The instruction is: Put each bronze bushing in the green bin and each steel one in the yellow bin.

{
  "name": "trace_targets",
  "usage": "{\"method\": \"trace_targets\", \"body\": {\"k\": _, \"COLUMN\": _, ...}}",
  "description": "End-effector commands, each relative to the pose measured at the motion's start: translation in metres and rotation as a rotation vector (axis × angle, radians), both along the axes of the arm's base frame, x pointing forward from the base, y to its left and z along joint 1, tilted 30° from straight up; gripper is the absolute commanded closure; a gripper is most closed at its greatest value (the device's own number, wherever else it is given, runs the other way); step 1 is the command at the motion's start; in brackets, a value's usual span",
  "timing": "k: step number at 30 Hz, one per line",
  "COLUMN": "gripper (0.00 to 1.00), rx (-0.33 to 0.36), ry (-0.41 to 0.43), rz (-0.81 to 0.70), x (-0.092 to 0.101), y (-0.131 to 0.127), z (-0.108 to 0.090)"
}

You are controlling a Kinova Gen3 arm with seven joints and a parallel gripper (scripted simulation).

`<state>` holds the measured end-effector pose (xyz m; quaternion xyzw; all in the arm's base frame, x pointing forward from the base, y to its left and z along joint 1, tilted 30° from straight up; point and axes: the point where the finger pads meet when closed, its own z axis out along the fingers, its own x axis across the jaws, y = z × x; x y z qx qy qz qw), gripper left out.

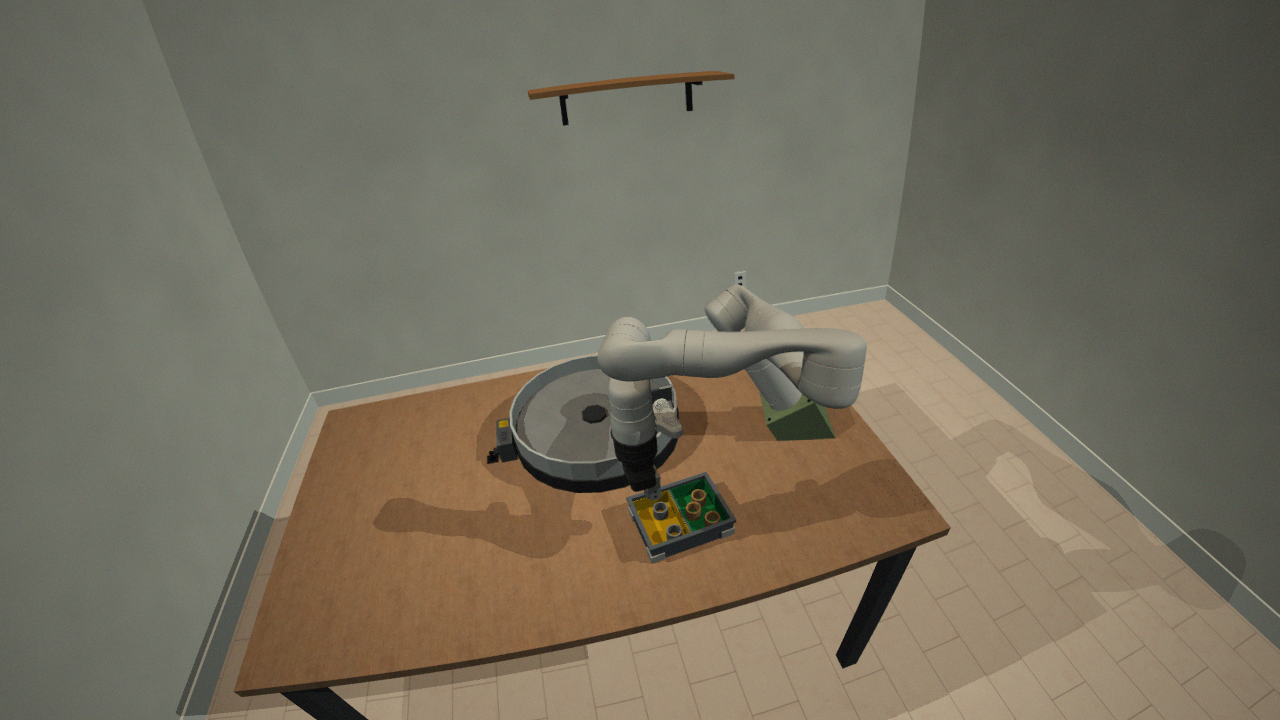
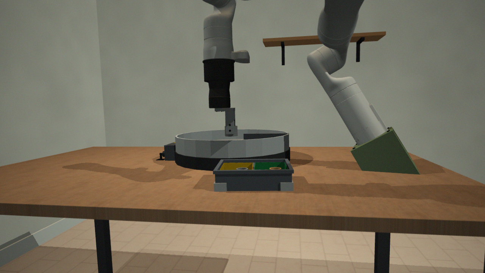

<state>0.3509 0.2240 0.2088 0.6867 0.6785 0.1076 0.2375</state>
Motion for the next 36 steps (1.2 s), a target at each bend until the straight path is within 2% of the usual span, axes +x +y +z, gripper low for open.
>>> {"method": "trace_targets", "body": {"k": 1, "gripper": 1.0, "rx": -0.003, "ry": 0.0, "rz": -0.003, "x": 0.004, "y": -0.003, "z": -0.008}}
{"method": "trace_targets", "body": {"k": 6, "gripper": 1.0, "rx": -0.003, "ry": 0.0, "rz": -0.003, "x": 0.01, "y": -0.005, "z": -0.019}}
{"method": "trace_targets", "body": {"k": 9, "gripper": 1.0, "rx": -0.003, "ry": 0.0, "rz": -0.003, "x": 0.01, "y": -0.005, "z": -0.019}}
{"method": "trace_targets", "body": {"k": 14, "gripper": 1.0, "rx": -0.003, "ry": 0.0, "rz": -0.003, "x": 0.021, "y": -0.009, "z": -0.039}}
{"method": "trace_targets", "body": {"k": 17, "gripper": 1.0, "rx": -0.003, "ry": 0.0, "rz": -0.003, "x": 0.021, "y": -0.009, "z": -0.039}}
{"method": "trace_targets", "body": {"k": 24, "gripper": 1.0, "rx": -0.003, "ry": 0.0, "rz": -0.003, "x": 0.032, "y": -0.014, "z": -0.059}}
{"method": "trace_targets", "body": {"k": 36, "gripper": 1.0, "rx": -0.003, "ry": 0.0, "rz": -0.003, "x": 0.033, "y": -0.014, "z": -0.062}}
